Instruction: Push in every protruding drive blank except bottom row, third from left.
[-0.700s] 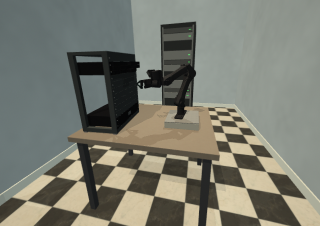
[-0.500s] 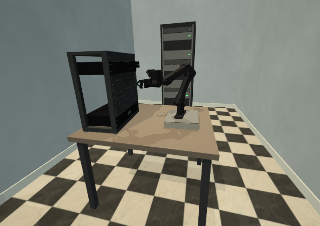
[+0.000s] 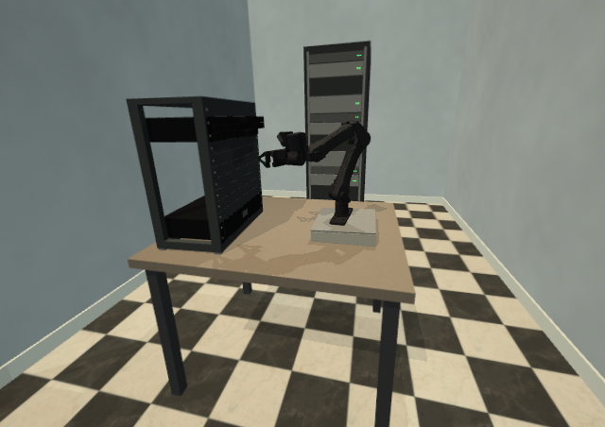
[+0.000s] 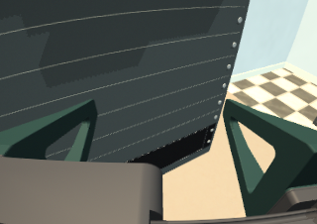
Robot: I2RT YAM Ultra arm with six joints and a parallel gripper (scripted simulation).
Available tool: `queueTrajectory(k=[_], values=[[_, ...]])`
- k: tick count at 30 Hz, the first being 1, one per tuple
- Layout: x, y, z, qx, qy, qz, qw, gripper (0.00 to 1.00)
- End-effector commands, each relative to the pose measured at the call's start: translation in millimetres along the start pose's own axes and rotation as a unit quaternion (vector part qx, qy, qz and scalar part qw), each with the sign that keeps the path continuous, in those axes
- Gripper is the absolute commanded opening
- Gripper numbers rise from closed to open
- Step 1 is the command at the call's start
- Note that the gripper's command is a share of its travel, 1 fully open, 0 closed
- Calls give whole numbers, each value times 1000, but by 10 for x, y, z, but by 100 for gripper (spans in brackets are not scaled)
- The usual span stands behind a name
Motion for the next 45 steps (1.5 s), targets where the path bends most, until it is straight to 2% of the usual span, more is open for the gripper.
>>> queueTrajectory(k=[1, 17, 20, 30, 34, 40, 42, 45], values=[[29, -7, 2, 0, -2, -5, 1000, 100], [48, -26, 5, 0, -2, -9, 1000, 100], [130, -67, 3, 1, -5, -25, 1000, 100], [191, -163, 6, 11, 1, -62, 998, 100], [239, -256, 22, 23, 8, -99, 995, 100], [357, -483, 59, 54, 25, -193, 979, 100], [422, -596, 82, 68, 32, -237, 969, 100], [530, -786, 111, 93, 44, -310, 945, 100]])
Point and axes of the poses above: the point where the finger pads meet when closed, its own z axis back along the fingers, its own y axis across the jaws, x = y × z, the point moved 5 cm from there along z, back along the fingers, and after that the axes turned 11 degrees about z, right-handed, at the moved point
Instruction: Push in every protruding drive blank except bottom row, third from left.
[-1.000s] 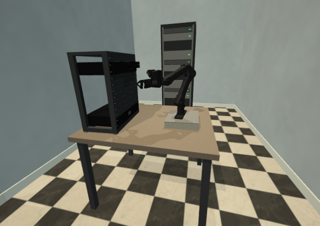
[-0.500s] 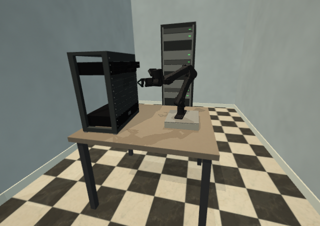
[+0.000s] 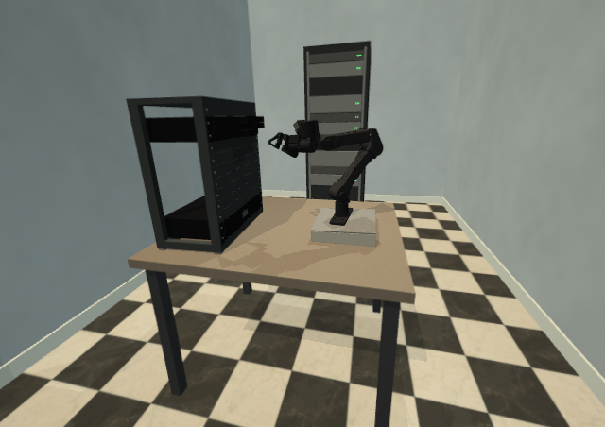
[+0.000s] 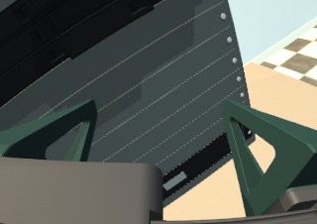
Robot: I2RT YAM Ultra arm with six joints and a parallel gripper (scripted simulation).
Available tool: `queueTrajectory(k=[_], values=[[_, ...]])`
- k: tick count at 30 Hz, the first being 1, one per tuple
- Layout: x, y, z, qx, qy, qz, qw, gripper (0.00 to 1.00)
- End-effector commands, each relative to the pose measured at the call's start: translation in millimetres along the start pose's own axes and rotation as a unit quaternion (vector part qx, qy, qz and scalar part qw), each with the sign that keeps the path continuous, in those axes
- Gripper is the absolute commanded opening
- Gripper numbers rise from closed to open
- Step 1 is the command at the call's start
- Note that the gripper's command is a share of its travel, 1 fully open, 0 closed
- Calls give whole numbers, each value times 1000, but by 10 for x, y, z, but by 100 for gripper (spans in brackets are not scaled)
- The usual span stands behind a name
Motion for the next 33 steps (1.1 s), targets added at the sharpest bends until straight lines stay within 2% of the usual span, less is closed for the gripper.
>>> queueTrajectory(k=[1, 2, 5, 11, 14, 16, 17, 19, 20, 24, 30, 33], values=[[258, -52, 41, 34, 48, -95, 994, 100], [258, -52, 41, 34, 48, -95, 994, 100], [425, -168, 73, 55, 60, -166, 983, 100], [674, -343, 152, 90, 80, -281, 952, 100], [708, -384, 109, 95, 94, -314, 940, 100], [805, -438, 182, 108, 91, -341, 929, 100], [827, -454, 185, 111, 92, -352, 925, 100], [827, -454, 185, 111, 92, -352, 925, 100], [777, -451, 87, 103, 108, -359, 921, 100], [931, -522, 215, 126, 101, -401, 902, 100], [979, -599, 131, 129, 121, -450, 875, 100], [1063, -622, 130, 142, 117, -467, 865, 100]])
Point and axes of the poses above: the point where the finger pads meet when closed, its own z axis back along the fingers, its own y axis across the jaws, x = y × z, the point moved 5 cm from there along z, back along the fingers, and after that the axes turned 11 degrees about z, right-handed, at the moved point
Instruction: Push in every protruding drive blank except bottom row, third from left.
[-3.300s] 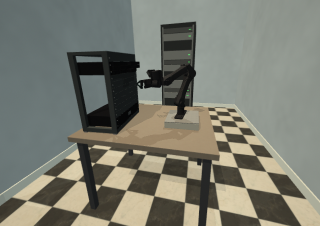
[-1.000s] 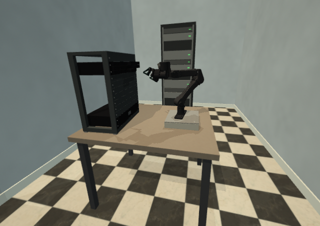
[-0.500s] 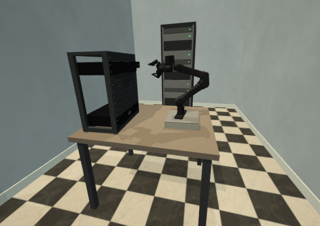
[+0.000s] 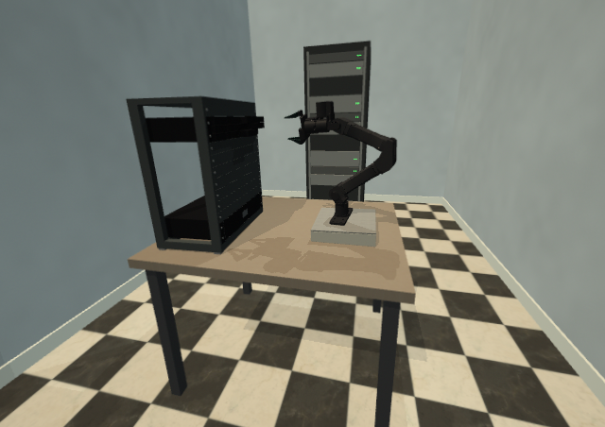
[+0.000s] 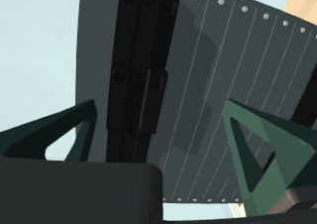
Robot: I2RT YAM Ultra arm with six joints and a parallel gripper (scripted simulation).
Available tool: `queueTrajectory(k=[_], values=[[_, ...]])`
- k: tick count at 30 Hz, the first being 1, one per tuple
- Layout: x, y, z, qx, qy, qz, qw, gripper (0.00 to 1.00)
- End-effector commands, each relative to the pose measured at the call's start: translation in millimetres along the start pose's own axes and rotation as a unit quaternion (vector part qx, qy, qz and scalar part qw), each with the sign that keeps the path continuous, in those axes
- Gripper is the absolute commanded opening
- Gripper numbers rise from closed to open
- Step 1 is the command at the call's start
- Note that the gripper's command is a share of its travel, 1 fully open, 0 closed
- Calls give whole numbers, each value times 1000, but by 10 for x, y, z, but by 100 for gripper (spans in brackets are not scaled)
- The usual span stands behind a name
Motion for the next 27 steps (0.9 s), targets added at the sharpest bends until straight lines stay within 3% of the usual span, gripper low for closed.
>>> queueTrajectory(k=[1, 27], values=[[8, 175, 36, 46, 72, -42, 995, 100], [119, 241, 129, 68, 88, -96, 989, 100]])
Point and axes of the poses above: the point where the finger pads meet when closed, its own z axis back along the fingers, its own y axis across the jaws, x = y × z, the point moved 5 cm from there along z, back along the fingers, and after that the axes turned 11 degrees about z, right-handed, at the moved point
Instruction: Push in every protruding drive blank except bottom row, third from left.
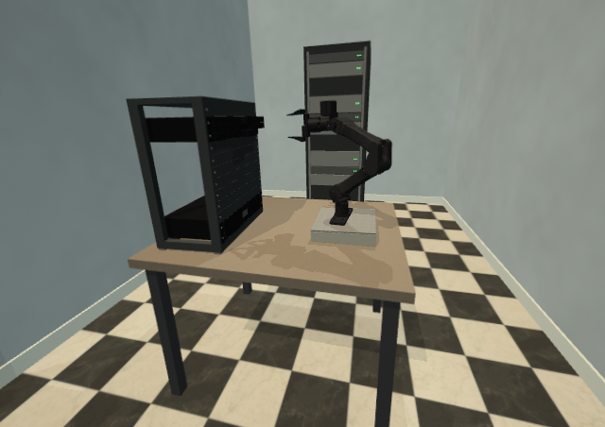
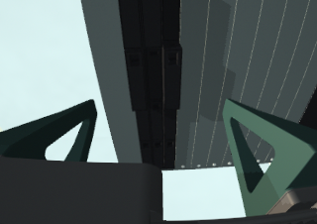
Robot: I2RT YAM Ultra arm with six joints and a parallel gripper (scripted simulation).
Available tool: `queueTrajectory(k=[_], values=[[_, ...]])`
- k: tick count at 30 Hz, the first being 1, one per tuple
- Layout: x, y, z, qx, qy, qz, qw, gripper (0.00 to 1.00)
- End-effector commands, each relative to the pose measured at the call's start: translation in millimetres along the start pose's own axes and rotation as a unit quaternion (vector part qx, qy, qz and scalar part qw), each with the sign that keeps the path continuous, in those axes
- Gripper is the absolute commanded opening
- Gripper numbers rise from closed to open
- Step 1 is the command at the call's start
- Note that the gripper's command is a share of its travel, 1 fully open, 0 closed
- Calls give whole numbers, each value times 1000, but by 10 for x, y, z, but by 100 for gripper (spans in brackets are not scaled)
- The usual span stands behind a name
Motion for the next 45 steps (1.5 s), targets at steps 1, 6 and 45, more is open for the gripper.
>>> queueTrajectory(k=[1, 6, 45], values=[[-29, 206, 44, 29, 6, 19, 999, 100], [-29, 206, 44, 29, 6, 22, 999, 100], [-283, 357, -626, 25, 6, 16, 1000, 100]])
Point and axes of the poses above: the point where the finger pads meet when closed, its own z axis back along the fingers, its own y axis across the jaws, x = y × z, the point moved 5 cm from there along z, back along the fingers, and after that the axes turned 11 degrees about z, right-handed, at the moved point
